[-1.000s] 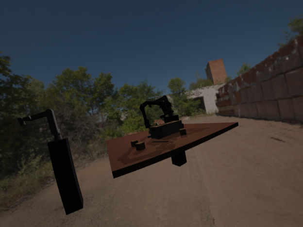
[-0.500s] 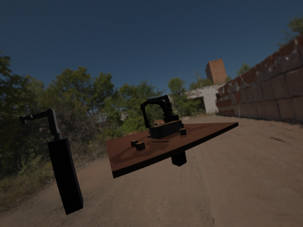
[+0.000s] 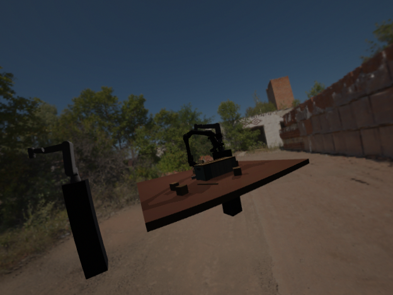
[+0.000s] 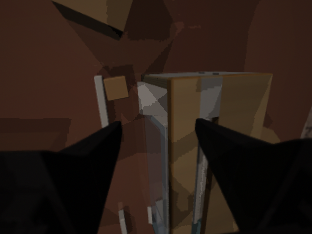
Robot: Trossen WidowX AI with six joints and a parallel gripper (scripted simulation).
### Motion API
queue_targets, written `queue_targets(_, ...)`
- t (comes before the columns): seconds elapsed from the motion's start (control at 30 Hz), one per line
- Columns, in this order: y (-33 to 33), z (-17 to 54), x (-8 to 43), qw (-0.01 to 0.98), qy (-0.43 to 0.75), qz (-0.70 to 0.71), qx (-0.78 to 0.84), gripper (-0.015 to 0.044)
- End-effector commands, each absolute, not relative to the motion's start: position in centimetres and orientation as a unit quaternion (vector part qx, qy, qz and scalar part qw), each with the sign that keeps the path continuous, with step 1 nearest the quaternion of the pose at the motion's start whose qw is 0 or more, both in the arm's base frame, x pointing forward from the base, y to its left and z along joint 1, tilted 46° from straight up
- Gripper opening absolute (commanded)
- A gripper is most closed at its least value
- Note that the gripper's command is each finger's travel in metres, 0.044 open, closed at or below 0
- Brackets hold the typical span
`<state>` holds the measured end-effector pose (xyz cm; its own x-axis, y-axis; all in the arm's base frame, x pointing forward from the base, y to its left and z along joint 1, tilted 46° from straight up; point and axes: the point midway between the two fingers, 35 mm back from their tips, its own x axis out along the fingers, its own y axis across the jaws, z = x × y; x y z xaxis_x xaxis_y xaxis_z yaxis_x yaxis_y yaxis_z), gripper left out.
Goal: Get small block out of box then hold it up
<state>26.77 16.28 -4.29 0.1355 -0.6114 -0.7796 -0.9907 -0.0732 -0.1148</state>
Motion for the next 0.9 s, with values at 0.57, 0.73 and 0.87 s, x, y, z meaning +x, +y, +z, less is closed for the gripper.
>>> queue_targets(0.57, 17.79, -5.37, 25.15, -0.303, 0.223, 0.552, -0.744, 0.0285)
queue_targets(0.73, 17.79, -5.37, 25.15, -0.303, 0.223, 0.552, -0.744, 0.0285)
queue_targets(0.87, 17.79, -5.37, 25.15, -0.303, 0.223, 0.552, -0.744, 0.0285)
